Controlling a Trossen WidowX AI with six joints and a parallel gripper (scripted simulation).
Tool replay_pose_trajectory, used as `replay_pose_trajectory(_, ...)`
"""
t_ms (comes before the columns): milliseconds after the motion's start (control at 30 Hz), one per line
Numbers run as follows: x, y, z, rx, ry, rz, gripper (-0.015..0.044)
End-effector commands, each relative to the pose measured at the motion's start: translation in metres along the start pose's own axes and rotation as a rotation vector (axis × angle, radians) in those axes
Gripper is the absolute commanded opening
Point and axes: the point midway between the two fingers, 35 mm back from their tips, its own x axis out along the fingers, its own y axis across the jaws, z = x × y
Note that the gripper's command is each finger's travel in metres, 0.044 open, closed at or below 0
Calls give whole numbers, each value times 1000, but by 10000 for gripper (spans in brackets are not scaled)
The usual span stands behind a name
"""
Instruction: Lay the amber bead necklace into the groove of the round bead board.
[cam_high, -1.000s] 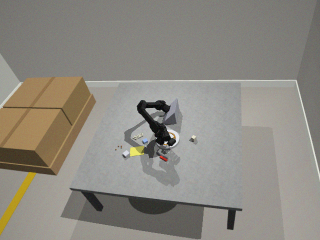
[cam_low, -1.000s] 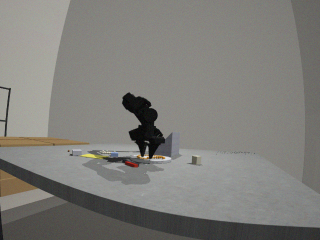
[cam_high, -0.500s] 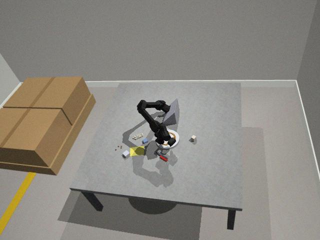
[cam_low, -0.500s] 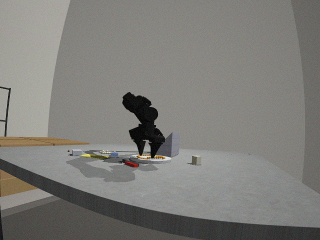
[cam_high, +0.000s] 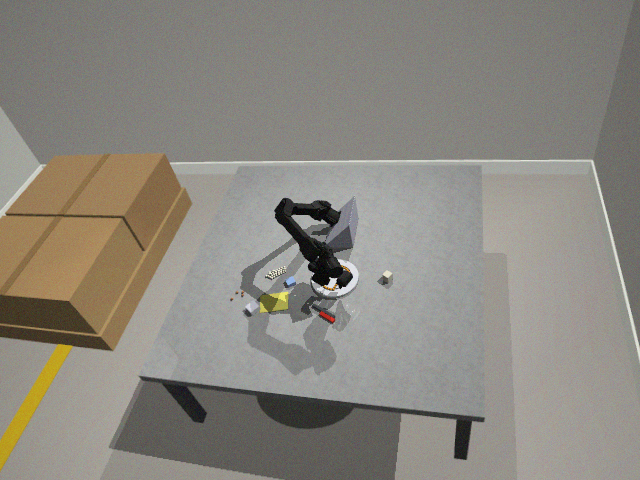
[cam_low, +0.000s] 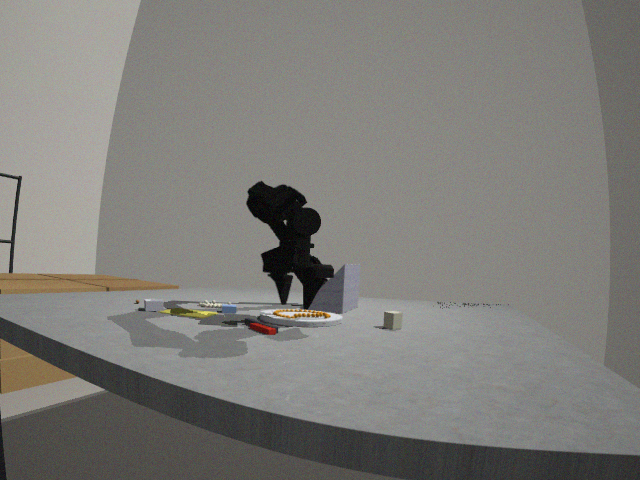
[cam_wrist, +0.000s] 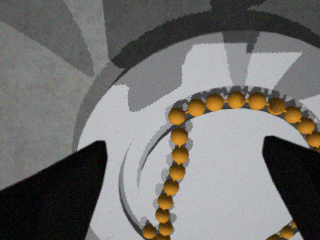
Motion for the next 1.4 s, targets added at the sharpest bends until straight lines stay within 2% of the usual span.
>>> replay_pose_trajectory(0,-16,1,-5,-68,-2,9,204)
replay_pose_trajectory(100,-16,1,-5,-68,-2,9,125)
replay_pose_trajectory(133,-15,1,-5,-68,-2,9,120)
replay_pose_trajectory(300,0,1,-5,-68,-2,8,120)
replay_pose_trajectory(433,-8,3,-4,-61,-9,13,120)
replay_pose_trajectory(1133,23,1,-5,-68,-3,7,120)
replay_pose_trajectory(1367,24,1,-5,-68,-3,7,120)
